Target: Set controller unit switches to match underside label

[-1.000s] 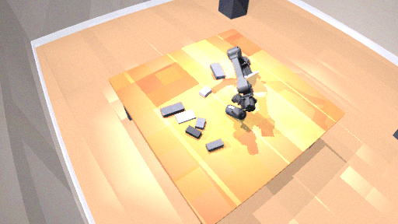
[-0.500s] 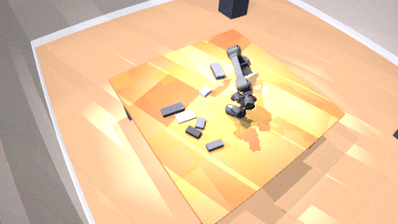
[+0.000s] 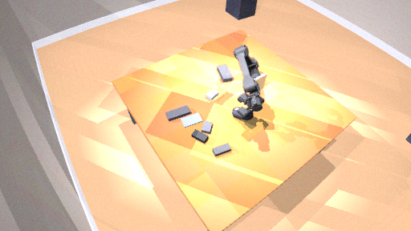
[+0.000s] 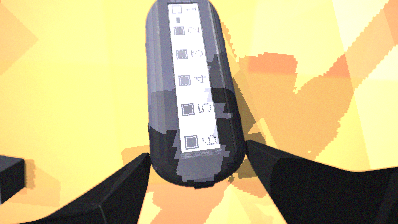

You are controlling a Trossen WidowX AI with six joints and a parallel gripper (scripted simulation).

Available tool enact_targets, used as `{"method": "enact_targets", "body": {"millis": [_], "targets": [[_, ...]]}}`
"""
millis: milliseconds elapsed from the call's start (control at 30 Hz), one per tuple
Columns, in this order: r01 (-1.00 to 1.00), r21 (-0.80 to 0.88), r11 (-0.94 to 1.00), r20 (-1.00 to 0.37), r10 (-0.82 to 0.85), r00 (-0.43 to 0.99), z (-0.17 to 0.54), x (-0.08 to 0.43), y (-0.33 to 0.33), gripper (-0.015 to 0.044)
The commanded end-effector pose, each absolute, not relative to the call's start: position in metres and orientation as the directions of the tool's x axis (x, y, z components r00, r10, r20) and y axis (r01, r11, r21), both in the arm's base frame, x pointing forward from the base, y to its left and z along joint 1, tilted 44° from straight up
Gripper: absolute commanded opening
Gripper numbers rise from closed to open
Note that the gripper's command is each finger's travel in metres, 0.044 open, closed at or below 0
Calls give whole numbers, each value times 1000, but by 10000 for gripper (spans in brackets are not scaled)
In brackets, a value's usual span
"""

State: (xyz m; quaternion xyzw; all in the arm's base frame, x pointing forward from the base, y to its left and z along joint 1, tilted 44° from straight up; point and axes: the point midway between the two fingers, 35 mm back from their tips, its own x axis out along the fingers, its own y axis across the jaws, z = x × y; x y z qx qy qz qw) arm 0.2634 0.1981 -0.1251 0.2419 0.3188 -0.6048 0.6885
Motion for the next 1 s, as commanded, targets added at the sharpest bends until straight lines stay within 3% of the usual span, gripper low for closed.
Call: {"method": "enact_targets", "body": {"millis": [0, 967], "targets": [[988, -48, 150, -732, -677, 68, -118, 265, 198, 335], [988, -48, 150, -732, -678, 67, -95, 266, 195, 335]]}}
